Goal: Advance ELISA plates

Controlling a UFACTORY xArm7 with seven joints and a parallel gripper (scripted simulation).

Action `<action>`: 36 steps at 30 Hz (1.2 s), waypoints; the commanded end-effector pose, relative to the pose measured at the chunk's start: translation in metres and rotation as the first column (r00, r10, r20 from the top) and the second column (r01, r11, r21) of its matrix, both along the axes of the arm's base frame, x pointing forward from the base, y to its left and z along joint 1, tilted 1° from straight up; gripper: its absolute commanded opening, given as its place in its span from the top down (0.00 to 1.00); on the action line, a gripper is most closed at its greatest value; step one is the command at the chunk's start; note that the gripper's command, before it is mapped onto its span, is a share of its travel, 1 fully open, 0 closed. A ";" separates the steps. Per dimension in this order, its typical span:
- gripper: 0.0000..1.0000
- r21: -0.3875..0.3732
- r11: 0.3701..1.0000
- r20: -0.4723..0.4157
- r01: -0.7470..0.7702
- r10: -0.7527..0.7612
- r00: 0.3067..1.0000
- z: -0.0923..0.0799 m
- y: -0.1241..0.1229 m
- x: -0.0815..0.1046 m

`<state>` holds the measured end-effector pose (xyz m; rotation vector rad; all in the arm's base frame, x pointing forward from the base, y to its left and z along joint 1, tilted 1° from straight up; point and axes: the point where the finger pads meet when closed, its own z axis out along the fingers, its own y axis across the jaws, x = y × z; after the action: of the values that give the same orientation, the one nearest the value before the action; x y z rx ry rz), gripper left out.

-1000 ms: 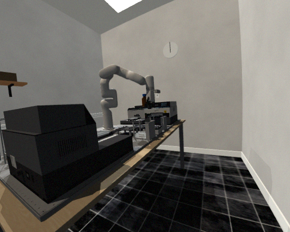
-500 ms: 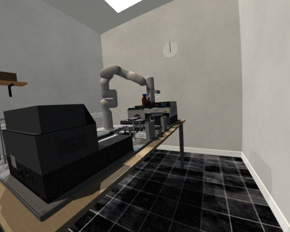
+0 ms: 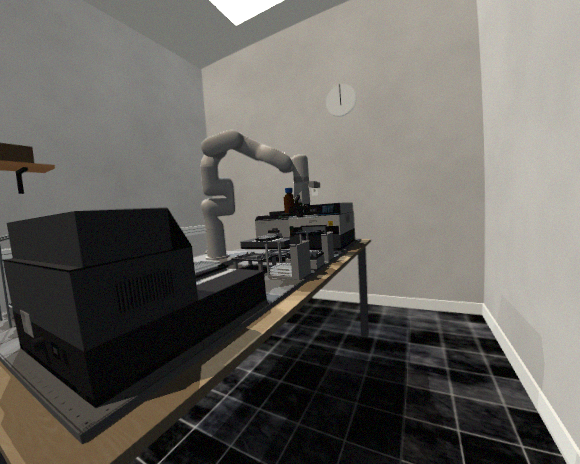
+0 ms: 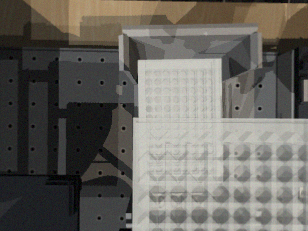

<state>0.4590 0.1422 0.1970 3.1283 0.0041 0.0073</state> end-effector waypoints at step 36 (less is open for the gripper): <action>1.00 0.001 1.000 0.004 0.004 -0.004 1.000 0.000 0.111 -0.041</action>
<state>0.4209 0.2416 0.1957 3.1292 -0.0012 0.0086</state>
